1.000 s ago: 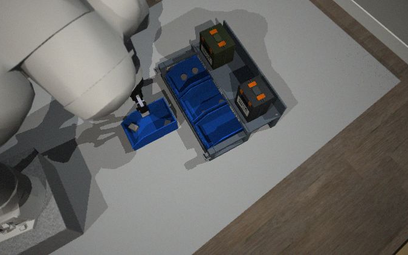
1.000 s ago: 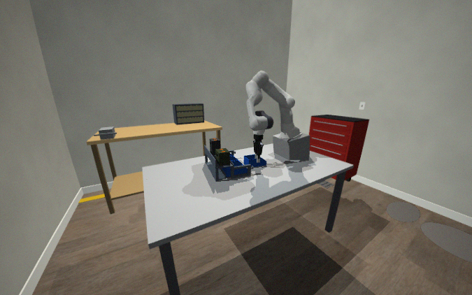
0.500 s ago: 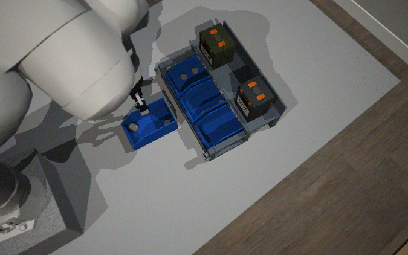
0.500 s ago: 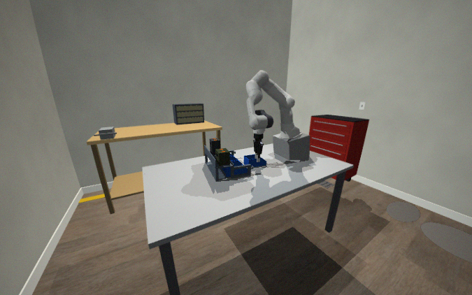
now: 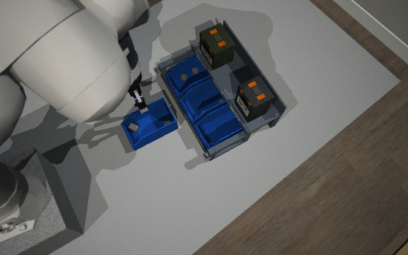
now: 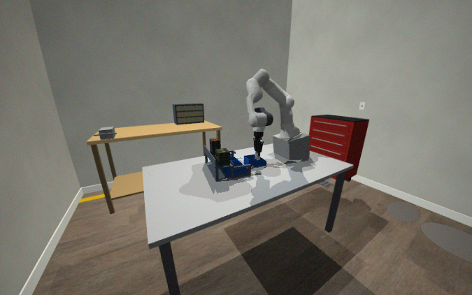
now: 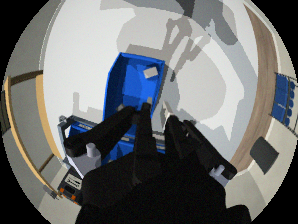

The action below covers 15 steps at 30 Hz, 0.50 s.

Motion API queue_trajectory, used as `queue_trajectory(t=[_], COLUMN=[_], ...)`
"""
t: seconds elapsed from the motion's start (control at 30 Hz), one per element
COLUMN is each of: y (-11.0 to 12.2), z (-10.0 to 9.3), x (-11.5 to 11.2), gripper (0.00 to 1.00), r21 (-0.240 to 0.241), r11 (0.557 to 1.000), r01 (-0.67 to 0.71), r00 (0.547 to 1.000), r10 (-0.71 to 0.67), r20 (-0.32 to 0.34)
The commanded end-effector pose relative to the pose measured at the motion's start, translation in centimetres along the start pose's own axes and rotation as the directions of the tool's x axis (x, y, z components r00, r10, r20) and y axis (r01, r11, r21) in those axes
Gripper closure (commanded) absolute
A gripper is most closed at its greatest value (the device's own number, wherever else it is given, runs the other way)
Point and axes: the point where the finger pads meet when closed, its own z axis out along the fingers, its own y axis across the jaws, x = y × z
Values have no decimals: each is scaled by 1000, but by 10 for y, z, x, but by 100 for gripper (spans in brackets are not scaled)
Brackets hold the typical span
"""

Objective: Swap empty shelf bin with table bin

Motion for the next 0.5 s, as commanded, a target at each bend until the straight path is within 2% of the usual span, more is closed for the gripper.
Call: queue_trajectory(t=[0.0,0.47], y=[-3,-3], z=[-5,-30], x=[2,1], gripper=[85,85], r21=[8,8], r11=[1000,1000], r01=[15,15], r00=[1000,1000], r10=[-15,-15], r20=[-4,-4])
